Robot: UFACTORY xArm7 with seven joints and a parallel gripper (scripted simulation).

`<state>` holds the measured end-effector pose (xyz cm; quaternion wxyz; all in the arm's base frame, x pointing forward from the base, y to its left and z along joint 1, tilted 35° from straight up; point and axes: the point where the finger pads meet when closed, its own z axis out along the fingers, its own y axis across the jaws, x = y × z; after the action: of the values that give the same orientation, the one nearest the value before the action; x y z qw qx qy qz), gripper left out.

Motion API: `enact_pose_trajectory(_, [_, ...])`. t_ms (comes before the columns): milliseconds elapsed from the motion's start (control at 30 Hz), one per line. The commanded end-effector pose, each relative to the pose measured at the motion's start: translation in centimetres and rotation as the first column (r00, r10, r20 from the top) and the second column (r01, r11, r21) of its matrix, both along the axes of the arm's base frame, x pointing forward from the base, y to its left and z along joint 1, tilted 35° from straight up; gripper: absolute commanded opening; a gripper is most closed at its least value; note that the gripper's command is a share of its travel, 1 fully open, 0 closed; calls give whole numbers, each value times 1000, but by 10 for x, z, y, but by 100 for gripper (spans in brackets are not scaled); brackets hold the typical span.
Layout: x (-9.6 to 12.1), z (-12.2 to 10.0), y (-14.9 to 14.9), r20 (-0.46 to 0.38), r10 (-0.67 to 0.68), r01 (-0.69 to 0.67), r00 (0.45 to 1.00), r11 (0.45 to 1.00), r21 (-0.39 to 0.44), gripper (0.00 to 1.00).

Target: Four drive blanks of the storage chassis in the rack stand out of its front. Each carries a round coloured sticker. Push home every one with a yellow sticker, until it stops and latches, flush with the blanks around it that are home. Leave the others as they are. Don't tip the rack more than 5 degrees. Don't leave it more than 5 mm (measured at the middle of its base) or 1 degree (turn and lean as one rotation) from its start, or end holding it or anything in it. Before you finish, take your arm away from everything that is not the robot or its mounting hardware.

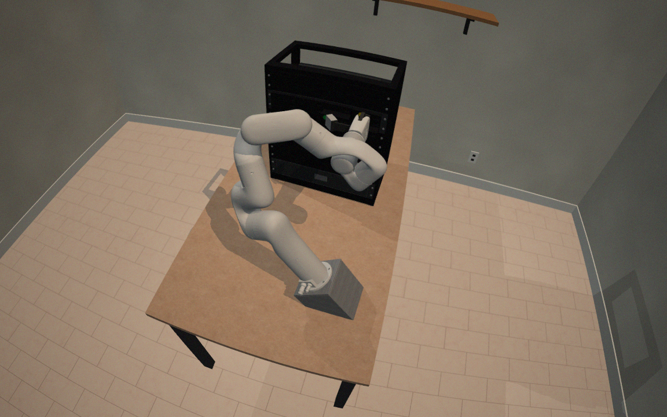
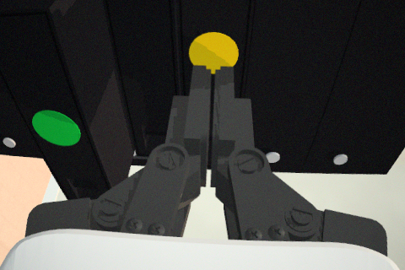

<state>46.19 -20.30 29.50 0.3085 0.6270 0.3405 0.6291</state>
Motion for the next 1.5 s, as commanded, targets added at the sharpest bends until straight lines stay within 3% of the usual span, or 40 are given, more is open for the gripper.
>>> enact_pose_trajectory(0, [2, 1, -1, 3, -1, 1, 1000, 1000, -2, 0])
enact_pose_trajectory(1067, [5, 1, -1, 3, -1, 1, 1000, 1000, -2, 0])
enact_pose_trajectory(1200, [-5, 1, -1, 3, -1, 1, 1000, 1000, -2, 0])
enact_pose_trajectory(1400, [-37, 2, -2, 3, -1, 1, 1000, 1000, -2, 0])
enact_pose_trajectory(1467, [-37, 2, -2, 3, -1, 1, 1000, 1000, -2, 0])
